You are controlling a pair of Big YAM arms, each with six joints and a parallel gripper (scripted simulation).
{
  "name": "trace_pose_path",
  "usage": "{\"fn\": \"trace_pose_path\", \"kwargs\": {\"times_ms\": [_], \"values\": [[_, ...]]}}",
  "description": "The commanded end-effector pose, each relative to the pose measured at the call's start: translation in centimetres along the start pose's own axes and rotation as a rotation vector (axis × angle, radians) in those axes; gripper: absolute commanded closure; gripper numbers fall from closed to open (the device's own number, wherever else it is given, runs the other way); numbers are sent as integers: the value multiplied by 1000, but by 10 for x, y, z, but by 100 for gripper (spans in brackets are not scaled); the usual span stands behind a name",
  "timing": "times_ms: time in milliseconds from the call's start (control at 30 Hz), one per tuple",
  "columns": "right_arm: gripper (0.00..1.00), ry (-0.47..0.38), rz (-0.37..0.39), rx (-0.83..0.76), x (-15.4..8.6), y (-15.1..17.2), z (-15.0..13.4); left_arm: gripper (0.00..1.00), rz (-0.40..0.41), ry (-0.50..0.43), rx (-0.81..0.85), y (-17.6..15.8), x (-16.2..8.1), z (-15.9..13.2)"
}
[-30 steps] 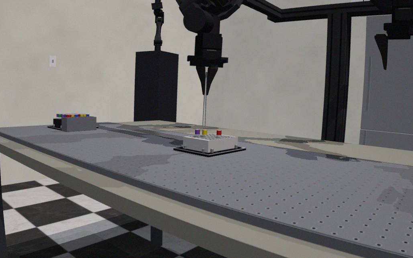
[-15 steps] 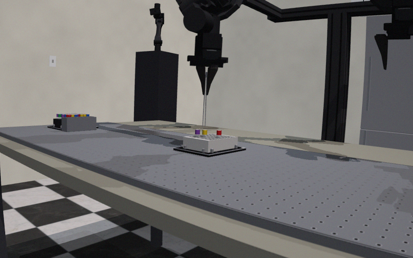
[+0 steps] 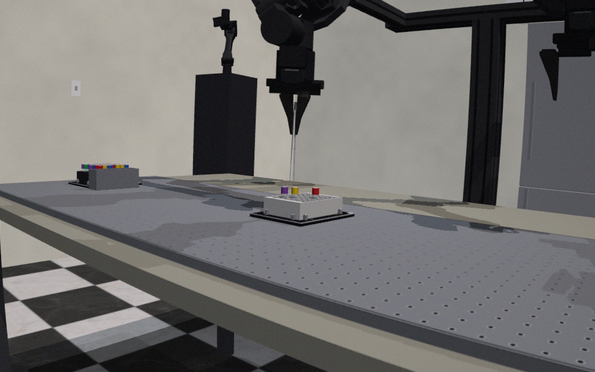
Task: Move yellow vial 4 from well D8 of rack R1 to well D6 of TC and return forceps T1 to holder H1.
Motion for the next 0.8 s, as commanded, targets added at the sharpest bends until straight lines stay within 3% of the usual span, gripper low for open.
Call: {"fn": "trace_pose_path", "kwargs": {"times_ms": [0,100,567,767], "values": [[93,-31,-13,176,-7,-20,9,0,23,-46,12,6,-7,11],[93,-30,-5,194,-9,-17,11,0,23,-46,12,6,-7,11],[93,-30,5,573,-7,-43,-1,0,23,-46,12,6,-7,11],[93,-32,10,623,-7,-50,-3,0,23,-46,12,6,-7,11]]}}
Point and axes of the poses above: on each arm, the point where the finger pads meet when closed, its own x axis out along the fingers, its own y axis across the jaws, z = x × y, the point moved 7 cm from there along -x, back along the fingers, and after that the axes turned 10 degrees about x, right-handed, at the moved point
